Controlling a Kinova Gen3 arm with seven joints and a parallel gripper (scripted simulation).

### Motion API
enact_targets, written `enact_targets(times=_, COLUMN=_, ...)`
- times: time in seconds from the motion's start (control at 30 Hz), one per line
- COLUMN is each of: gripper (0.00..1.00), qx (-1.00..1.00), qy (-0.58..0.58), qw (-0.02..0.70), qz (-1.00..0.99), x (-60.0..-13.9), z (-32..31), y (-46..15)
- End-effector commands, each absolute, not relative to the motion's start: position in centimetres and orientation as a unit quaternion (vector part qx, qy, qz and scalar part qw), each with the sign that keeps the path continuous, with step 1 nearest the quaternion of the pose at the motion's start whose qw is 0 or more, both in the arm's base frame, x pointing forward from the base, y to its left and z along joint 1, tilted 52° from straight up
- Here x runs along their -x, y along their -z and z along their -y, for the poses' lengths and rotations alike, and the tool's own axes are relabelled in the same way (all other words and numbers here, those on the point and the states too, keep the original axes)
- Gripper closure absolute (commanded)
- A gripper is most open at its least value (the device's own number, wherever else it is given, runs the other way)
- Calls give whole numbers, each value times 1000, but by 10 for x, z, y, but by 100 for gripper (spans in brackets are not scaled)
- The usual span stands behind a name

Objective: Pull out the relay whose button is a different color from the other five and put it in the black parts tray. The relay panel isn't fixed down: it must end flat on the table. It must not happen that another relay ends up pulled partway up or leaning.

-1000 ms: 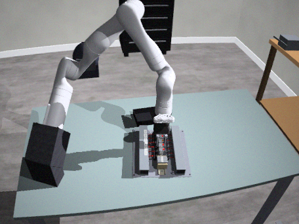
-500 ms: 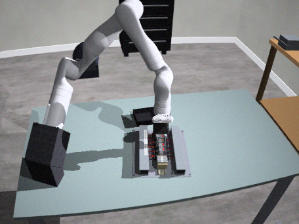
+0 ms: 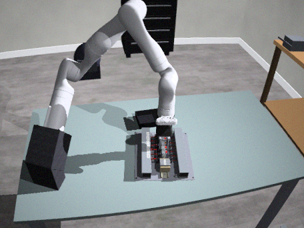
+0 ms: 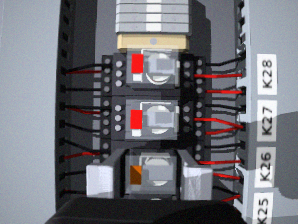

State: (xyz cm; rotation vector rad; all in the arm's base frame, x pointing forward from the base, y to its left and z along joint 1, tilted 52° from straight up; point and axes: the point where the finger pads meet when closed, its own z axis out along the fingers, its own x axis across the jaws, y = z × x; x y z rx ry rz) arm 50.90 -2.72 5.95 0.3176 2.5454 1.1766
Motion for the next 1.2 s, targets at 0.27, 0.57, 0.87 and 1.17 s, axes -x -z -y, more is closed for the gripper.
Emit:
enact_targets(times=0.27, gripper=100, qx=-110, qy=-412, qw=156, qz=-891, x=-509, z=28, y=-60)
enact_targets(times=0.57, gripper=100, qx=-106, qy=-413, qw=147, qz=-893, x=-510, z=29, y=-60)
enact_targets(times=0.87, gripper=100, qx=-107, qy=-412, qw=150, qz=-892, x=-510, z=28, y=-60)
enact_targets(times=1.17, gripper=100, qx=-111, qy=-411, qw=159, qz=-891, x=-509, z=28, y=-60)
